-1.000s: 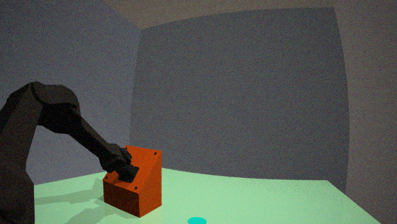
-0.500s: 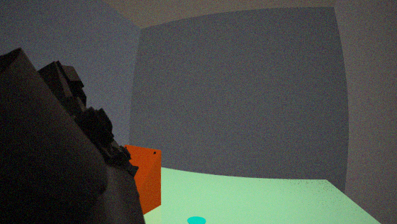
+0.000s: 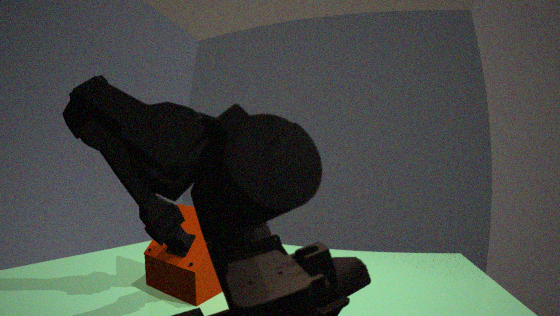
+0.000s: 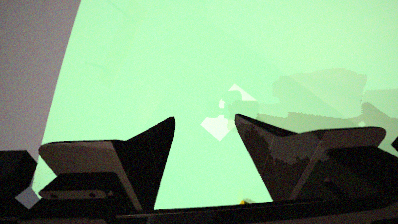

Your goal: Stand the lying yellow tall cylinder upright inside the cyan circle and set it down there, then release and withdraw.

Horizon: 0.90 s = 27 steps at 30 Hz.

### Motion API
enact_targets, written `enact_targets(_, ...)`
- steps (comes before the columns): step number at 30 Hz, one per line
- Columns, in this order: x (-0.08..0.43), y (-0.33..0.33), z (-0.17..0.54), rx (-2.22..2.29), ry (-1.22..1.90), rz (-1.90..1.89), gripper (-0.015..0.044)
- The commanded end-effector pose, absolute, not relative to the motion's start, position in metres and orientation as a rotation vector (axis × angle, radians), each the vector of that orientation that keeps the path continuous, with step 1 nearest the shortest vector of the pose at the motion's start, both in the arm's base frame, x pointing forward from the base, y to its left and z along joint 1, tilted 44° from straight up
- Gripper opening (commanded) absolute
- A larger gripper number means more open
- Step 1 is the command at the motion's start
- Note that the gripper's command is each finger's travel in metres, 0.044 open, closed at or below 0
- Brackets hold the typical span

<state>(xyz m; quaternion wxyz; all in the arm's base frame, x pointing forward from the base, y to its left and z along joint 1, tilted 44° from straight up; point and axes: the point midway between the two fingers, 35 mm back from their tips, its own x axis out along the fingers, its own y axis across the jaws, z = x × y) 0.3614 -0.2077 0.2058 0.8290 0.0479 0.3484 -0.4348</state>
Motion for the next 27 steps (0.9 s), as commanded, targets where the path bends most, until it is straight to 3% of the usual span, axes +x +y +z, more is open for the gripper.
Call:
enact_targets(1,0.332,-0.176,0.180,-0.074,0.957,-0.847,0.0309)
enact_targets(16,0.211,-0.106,0.132,-0.758,1.583,-0.437,0.0309)
enact_targets(27,0.200,-0.103,0.131,-0.826,1.631,-0.391,0.0309)
